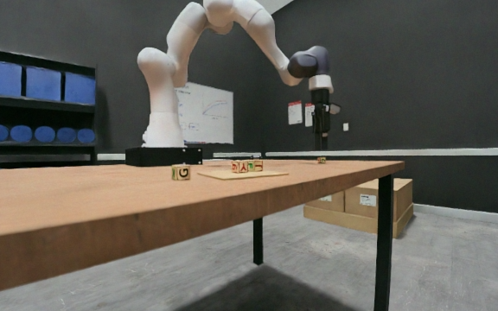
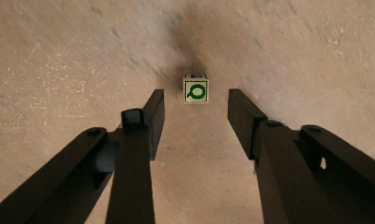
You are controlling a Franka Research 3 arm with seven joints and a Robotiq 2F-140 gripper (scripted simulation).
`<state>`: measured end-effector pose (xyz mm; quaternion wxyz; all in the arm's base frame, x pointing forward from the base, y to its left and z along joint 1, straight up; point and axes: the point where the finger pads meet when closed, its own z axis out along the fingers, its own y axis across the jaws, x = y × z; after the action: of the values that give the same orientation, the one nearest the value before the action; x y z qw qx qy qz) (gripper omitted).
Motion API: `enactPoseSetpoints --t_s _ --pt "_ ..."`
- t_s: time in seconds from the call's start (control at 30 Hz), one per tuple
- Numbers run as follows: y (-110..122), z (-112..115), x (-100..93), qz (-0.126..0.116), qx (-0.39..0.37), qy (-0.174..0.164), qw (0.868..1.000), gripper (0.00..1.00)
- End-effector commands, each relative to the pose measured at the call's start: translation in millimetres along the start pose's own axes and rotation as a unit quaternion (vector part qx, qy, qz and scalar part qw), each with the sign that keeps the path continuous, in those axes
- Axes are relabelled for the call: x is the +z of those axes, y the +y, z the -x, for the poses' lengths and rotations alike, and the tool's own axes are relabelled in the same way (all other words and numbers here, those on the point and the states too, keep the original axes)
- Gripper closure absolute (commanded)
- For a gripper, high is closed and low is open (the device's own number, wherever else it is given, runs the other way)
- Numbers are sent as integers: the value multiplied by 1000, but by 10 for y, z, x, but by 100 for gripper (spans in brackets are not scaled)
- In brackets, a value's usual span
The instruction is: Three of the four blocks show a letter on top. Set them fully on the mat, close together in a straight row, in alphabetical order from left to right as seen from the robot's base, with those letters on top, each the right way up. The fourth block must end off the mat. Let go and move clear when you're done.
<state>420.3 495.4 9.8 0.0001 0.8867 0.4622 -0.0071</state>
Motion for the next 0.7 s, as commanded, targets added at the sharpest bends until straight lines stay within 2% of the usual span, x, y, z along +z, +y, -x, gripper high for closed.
enactPoseSetpoints --t_s 0.0,0.67 --pt "8 -29 49 1 3 4 1000 57" --pt "8 -31 190 1 3 4 1000 57"
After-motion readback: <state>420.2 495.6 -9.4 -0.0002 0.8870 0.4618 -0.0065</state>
